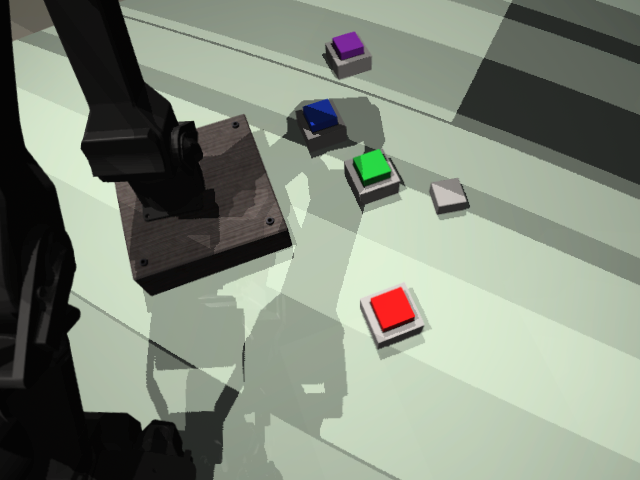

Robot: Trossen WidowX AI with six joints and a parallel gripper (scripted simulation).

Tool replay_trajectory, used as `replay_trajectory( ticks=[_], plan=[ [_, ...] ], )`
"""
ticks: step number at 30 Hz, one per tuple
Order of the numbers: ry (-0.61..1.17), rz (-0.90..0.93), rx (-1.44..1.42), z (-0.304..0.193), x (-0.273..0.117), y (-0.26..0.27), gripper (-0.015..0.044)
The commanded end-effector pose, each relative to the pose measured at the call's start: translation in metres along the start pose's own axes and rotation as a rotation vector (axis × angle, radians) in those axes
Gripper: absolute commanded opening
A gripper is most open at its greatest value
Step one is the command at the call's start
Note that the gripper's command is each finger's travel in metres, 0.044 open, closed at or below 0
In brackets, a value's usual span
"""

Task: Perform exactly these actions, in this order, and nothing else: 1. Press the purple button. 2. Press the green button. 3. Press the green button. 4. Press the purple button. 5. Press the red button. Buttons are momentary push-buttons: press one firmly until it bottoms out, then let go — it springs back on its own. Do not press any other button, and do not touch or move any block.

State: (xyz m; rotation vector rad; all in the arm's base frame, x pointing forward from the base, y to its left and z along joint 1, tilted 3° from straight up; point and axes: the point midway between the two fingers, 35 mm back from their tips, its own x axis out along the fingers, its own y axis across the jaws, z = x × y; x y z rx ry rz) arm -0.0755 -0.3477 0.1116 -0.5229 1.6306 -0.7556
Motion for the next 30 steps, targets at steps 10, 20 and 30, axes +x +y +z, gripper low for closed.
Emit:
replay_trajectory(
  ticks=[10, 20, 30],
  plan=[
    [-0.209, 0.16, 0.007, 0.13, -0.025, 0.024, 0.04],
    [-0.406, 0.372, 0.023, 0.261, -0.104, 0.082, 0.04],
    [-0.464, 0.596, -0.021, 0.326, -0.216, 0.173, 0.04]
  ],
)
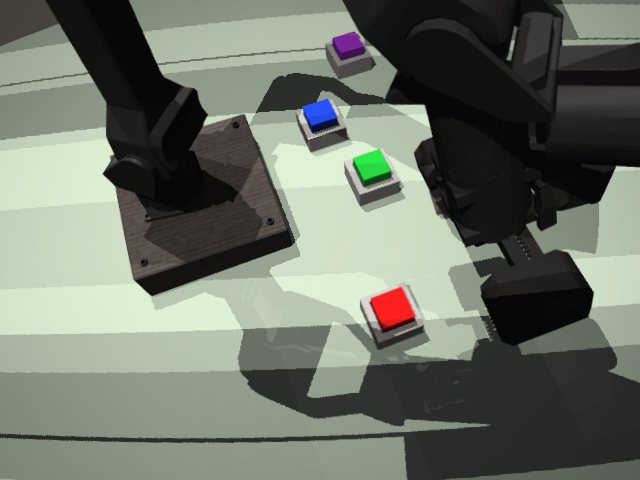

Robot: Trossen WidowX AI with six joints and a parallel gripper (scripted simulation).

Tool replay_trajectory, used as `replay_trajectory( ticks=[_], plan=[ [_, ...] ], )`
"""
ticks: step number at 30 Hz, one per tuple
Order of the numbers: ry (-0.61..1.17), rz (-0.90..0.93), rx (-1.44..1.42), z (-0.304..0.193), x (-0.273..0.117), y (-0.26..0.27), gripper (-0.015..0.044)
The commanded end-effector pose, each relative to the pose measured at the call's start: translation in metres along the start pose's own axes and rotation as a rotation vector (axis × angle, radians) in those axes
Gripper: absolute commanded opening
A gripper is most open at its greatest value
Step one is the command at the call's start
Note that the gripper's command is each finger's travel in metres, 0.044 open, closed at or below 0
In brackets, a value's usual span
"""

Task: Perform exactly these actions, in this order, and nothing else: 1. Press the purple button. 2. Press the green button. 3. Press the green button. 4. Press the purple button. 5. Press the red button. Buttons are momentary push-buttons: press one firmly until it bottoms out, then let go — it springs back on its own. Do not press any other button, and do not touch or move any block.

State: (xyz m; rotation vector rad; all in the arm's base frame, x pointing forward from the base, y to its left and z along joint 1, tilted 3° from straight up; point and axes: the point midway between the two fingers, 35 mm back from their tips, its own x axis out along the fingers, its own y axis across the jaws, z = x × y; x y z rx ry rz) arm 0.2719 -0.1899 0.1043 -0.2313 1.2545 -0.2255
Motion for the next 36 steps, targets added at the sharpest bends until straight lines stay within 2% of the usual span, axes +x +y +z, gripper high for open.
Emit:
replay_trajectory(
  ticks=[1, 10, 20, 23, 28, 30, 33, 36],
  plan=[
    [-0.003, 0.103, -0.004, 0.034, -0.013, 0.063, 0.04],
    [0.061, 0.255, -0.034, 0.056, -0.058, 0.195, 0.04],
    [0.183, 0.318, -0.091, 0.011, -0.127, 0.324, 0.04],
    [0.206, 0.316, -0.104, -0.005, -0.142, 0.343, 0.04],
    [0.207, 0.315, -0.105, -0.005, -0.142, 0.344, 0.04],
    [0.206, 0.315, -0.105, -0.007, -0.133, 0.348, 0.0348],
    [0.206, 0.315, -0.105, -0.016, -0.094, 0.36, 0.0269],
    [0.206, 0.315, -0.105, -0.019, -0.085, 0.362, 0.019]
  ],
)
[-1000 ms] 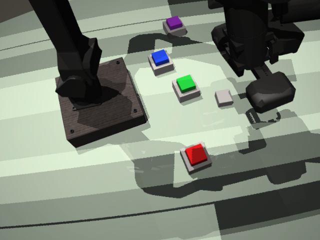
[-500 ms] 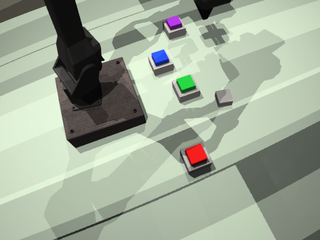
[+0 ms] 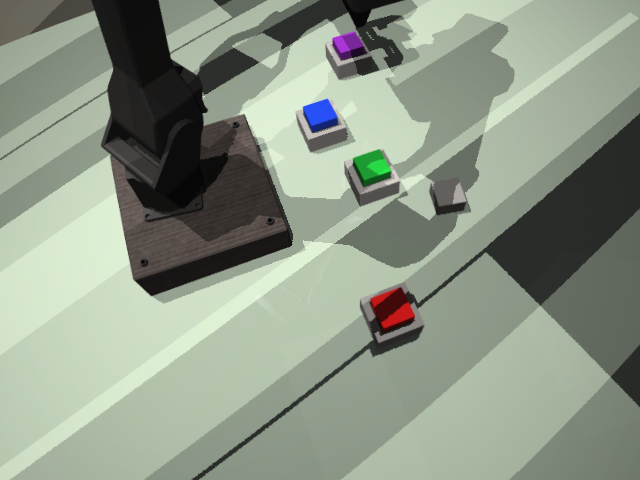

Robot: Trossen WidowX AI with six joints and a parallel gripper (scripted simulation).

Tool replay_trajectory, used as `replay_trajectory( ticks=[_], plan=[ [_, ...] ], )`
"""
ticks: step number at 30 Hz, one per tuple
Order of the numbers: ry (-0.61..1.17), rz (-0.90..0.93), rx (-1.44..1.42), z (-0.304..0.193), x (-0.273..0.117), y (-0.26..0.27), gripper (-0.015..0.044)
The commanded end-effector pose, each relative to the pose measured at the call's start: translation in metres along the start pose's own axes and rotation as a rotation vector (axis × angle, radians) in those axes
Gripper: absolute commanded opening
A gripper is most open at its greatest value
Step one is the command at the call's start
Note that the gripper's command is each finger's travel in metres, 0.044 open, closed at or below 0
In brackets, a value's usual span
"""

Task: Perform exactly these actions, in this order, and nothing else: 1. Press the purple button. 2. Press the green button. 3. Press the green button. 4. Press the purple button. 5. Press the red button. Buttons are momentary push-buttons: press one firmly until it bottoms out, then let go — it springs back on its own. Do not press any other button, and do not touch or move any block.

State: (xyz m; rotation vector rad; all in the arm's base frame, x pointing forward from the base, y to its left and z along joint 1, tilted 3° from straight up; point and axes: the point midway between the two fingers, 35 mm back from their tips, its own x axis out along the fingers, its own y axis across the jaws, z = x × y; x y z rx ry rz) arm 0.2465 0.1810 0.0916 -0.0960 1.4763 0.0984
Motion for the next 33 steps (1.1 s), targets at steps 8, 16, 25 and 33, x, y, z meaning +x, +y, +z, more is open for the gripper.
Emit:
replay_trajectory(
  ticks=[8, 16, 25, 33],
  plan=[
    [0.014, -0.006, 0.003, -0.005, 0.022, -0.001, 0.002],
    [0.014, -0.006, 0.003, -0.005, 0.022, -0.001, 0.002],
    [0.014, -0.006, 0.003, -0.005, 0.031, 0.0, 0.002],
    [0.014, -0.007, 0.003, -0.005, 0.045, -0.001, 0.002]
  ],
)
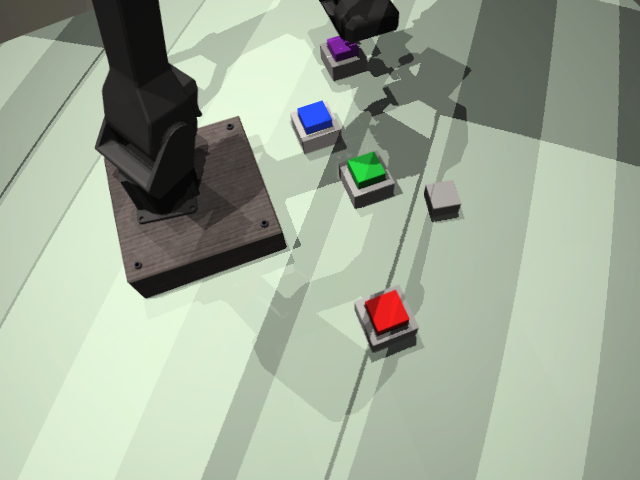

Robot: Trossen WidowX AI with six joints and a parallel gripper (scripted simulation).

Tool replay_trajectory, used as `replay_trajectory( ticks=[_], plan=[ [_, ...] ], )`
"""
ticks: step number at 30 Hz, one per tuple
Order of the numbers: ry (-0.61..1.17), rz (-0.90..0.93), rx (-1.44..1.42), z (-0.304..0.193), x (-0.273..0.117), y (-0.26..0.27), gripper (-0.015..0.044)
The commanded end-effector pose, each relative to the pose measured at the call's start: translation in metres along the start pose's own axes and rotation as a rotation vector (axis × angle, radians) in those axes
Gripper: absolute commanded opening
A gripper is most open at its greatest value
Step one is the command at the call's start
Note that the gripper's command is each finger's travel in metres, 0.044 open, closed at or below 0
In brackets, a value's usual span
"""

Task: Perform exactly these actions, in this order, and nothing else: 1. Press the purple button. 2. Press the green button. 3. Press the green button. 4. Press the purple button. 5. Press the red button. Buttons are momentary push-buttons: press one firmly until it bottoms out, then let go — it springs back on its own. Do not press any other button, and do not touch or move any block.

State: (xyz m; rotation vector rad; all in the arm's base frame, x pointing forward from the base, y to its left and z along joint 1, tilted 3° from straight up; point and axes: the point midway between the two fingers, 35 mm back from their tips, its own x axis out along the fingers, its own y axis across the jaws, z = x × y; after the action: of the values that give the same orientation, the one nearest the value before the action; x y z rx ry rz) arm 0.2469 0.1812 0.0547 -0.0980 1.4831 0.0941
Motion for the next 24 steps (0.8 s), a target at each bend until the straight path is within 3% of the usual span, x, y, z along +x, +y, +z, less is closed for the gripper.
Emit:
replay_trajectory(
  ticks=[1, 24],
  plan=[
    [0.007, -0.003, 0.001, -0.002, 0.01, -0.001, 0.002],
    [0.007, -0.003, 0.001, -0.002, 0.02, -0.001, 0.002]
  ],
)
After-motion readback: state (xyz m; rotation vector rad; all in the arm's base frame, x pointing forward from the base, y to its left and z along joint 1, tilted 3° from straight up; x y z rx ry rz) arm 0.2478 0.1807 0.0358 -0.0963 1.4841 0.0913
